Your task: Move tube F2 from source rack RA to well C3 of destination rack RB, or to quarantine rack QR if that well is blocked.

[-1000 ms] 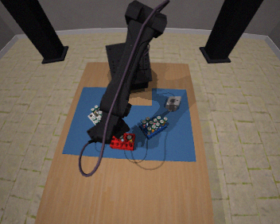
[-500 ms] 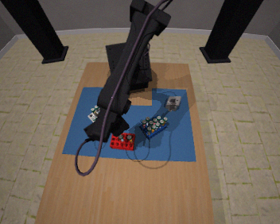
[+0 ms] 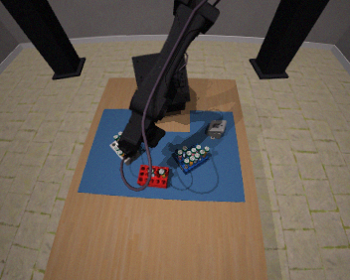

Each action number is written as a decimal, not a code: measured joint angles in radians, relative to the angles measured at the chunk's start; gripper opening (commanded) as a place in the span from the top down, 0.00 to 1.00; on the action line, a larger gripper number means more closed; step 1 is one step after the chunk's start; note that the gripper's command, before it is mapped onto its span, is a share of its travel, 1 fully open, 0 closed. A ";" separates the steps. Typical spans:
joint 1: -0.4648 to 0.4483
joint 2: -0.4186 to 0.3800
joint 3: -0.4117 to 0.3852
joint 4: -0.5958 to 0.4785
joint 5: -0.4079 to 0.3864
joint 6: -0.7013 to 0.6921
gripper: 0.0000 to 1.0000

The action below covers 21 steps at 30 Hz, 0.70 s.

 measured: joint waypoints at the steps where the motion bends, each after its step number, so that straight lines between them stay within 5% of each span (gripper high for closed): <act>1: -0.005 -0.011 -0.013 0.000 -0.001 -0.034 0.70; 12: -0.010 -0.023 -0.013 0.005 -0.016 -0.314 0.70; 21: 0.285 -0.138 -0.037 0.009 0.094 -0.191 0.70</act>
